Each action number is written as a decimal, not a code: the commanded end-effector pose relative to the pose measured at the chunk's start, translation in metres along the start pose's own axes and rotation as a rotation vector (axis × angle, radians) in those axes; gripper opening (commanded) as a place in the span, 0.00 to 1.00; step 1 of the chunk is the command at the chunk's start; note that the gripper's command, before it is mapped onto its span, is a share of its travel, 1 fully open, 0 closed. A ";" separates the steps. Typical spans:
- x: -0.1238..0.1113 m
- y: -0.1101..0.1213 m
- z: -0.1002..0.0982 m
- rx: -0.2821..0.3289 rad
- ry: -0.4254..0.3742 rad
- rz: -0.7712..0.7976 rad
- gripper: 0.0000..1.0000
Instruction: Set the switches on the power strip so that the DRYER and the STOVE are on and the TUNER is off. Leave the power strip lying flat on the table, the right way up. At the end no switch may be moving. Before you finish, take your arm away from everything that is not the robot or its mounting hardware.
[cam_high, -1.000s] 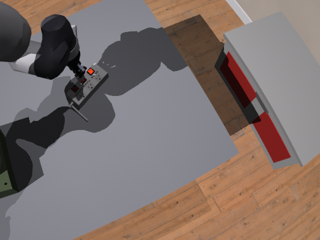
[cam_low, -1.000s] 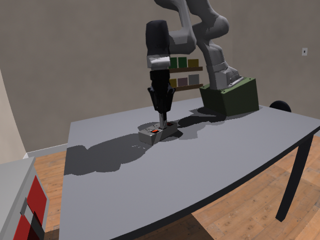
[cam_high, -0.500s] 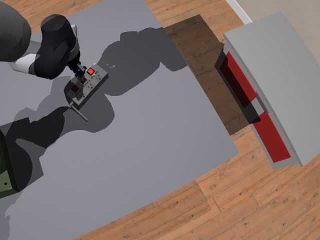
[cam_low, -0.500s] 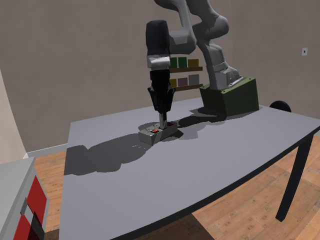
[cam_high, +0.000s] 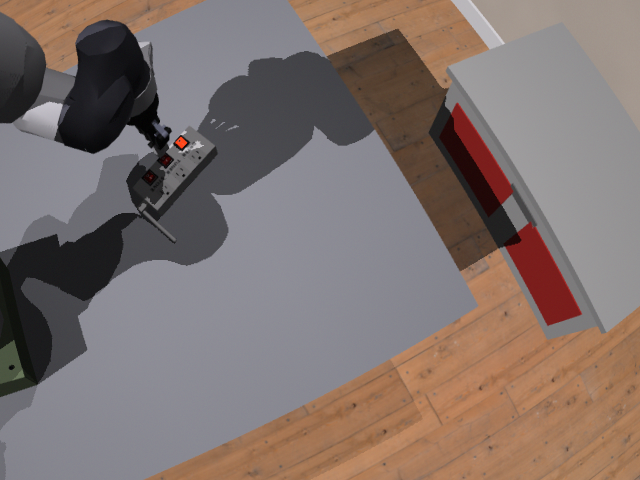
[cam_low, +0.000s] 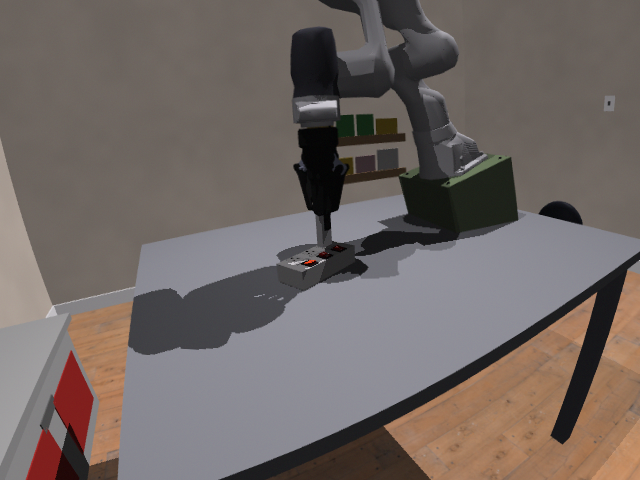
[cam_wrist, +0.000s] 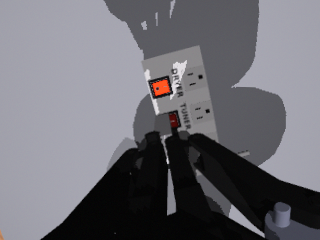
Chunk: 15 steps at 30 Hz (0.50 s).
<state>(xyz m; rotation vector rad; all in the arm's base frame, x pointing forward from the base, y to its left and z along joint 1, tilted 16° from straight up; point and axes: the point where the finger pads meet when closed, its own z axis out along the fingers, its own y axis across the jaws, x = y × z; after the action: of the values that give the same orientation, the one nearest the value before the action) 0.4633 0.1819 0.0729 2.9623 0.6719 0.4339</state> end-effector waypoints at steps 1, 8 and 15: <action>-0.004 0.000 -0.009 0.001 -0.015 -0.023 0.00; -0.004 0.000 -0.015 0.001 -0.015 -0.023 0.00; -0.004 0.000 -0.015 0.001 -0.015 -0.023 0.00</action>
<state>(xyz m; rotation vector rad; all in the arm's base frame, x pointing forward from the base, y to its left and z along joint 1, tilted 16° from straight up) 0.4577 0.1815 0.0868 2.9602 0.6781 0.4220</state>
